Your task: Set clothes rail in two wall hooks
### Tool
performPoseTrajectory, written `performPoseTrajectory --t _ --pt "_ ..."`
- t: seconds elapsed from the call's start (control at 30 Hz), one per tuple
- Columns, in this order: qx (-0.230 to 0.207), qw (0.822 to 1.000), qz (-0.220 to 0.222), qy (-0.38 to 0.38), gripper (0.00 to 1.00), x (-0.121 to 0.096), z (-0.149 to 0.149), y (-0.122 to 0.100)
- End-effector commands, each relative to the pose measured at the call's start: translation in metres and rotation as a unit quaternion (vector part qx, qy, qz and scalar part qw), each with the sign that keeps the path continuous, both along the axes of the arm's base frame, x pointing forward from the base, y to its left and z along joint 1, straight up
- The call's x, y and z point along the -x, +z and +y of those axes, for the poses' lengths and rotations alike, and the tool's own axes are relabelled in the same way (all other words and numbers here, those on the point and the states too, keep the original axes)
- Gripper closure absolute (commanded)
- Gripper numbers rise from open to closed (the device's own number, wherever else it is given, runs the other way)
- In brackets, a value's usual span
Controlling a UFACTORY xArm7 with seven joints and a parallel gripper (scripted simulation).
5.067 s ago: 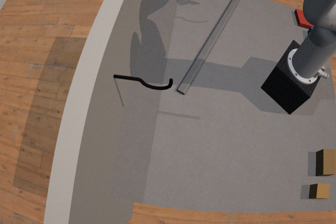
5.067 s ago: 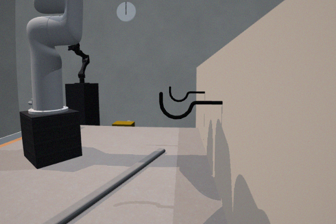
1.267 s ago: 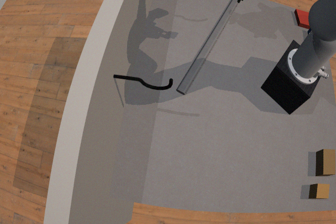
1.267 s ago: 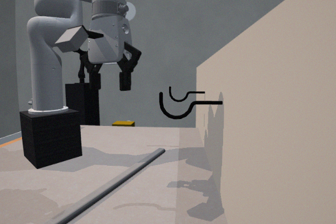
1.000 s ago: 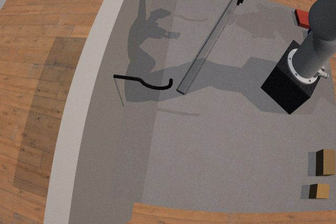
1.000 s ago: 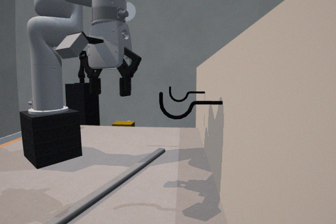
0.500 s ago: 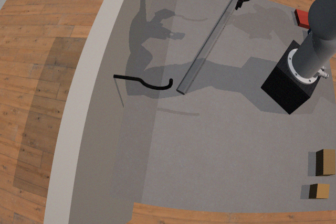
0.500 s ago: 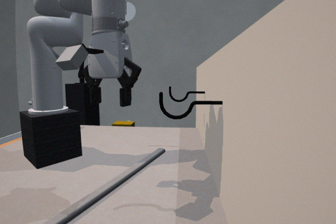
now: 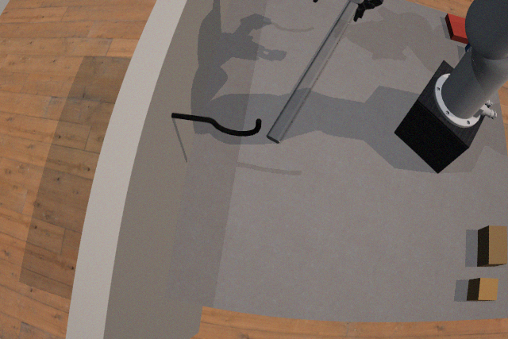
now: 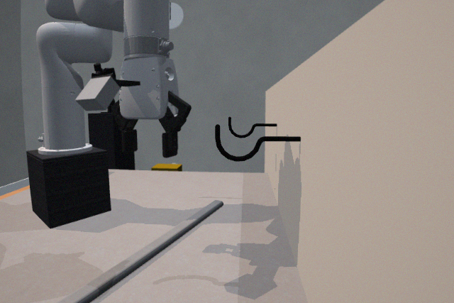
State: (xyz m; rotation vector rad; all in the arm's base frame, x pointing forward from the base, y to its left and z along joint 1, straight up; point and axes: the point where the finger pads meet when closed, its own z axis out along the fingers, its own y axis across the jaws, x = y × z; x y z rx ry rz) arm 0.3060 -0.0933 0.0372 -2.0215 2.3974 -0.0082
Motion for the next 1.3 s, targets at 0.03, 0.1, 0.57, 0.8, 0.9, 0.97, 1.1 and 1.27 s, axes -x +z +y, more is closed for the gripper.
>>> performPoseTrajectory --t 0.03,0.1,0.57,0.8,0.9,0.97,1.1,1.27 --pt "0.002 1.0 -0.001 0.0 0.0 -0.002 -0.001 -0.008" --pt "0.002 1.0 -0.001 0.0 0.0 -0.002 -0.001 -0.012" --pt "0.002 1.0 -0.001 0.0 0.0 -0.002 -0.001 -0.018" --pt "0.002 1.0 -0.001 0.0 0.0 -0.002 -0.001 -0.022" --pt "0.002 1.0 -0.001 0.0 0.0 -0.002 -0.001 -0.027" --pt "0.002 1.0 -0.001 0.0 0.0 -0.002 -0.001 -0.03" --pt "0.002 1.0 -0.001 0.0 0.0 -0.002 -0.001 -0.037" --pt "0.002 1.0 -0.001 0.0 0.0 -0.002 -0.001 -0.042"
